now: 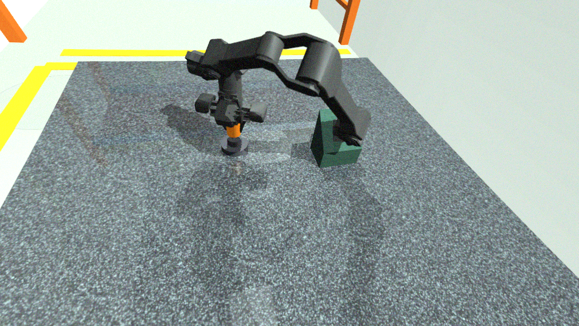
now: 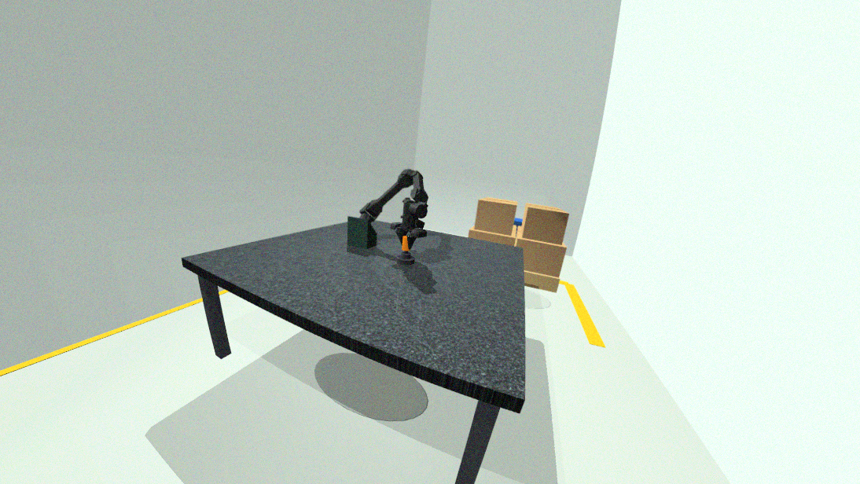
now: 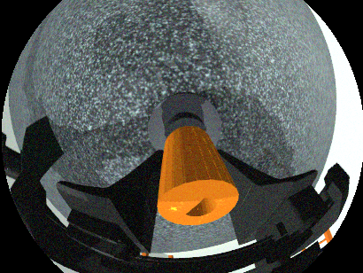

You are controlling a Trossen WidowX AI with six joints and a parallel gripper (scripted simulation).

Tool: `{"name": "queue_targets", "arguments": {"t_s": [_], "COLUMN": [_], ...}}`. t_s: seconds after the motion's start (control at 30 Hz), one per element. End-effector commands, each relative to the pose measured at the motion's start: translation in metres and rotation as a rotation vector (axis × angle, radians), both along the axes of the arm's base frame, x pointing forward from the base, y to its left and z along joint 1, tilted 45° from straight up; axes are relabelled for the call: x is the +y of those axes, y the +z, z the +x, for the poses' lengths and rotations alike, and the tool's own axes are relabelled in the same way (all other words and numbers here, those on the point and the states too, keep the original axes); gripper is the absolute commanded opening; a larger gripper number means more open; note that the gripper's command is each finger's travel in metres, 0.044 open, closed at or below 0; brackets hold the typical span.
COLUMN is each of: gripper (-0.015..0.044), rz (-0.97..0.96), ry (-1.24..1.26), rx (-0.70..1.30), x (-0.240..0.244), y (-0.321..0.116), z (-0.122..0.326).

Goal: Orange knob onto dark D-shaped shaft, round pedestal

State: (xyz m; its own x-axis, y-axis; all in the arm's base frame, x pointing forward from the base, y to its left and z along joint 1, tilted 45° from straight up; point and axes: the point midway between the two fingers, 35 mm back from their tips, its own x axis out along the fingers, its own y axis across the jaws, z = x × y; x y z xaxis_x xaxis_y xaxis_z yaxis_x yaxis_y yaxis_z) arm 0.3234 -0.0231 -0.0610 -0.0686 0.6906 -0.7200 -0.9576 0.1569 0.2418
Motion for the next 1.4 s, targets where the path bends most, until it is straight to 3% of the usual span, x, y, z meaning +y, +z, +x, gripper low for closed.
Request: {"name": "queue_targets", "arguments": {"t_s": [0.0,1.37], "gripper": [0.0000,0.0000], "rz": [0.001,0.003], "ry": [0.004,0.032], "rx": [-0.007,-0.034], "x": [0.0002,0.0014], "y": [-0.0005,-0.0013], "z": [0.0005,0.0004]}}
